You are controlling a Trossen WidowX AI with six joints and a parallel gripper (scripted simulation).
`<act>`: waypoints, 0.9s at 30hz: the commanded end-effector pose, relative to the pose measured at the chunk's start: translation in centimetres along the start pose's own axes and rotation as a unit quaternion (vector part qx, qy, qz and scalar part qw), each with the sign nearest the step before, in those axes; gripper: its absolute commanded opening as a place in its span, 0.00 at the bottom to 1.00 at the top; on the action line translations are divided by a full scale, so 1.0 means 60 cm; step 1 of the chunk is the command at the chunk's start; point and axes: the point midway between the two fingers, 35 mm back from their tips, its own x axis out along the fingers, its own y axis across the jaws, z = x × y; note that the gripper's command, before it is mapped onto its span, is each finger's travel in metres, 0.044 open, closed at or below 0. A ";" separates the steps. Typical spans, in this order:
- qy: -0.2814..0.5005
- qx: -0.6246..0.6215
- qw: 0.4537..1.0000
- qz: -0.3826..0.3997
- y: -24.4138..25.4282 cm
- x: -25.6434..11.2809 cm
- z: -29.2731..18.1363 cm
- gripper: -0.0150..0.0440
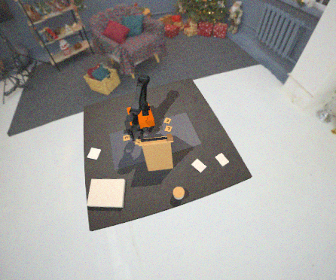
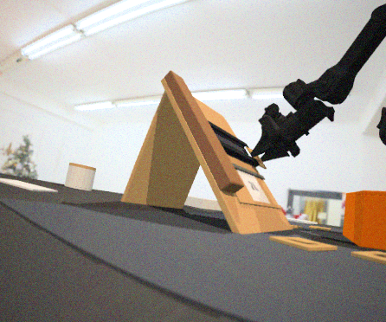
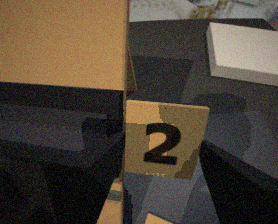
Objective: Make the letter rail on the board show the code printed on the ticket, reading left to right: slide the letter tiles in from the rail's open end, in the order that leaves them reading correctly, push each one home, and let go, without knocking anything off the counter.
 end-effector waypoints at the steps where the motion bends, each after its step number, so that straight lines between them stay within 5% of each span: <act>1: -0.002 0.001 1.000 -0.001 0.004 0.000 0.002 0.25; 27: -0.002 0.002 1.000 -0.001 0.026 0.000 0.002 0.25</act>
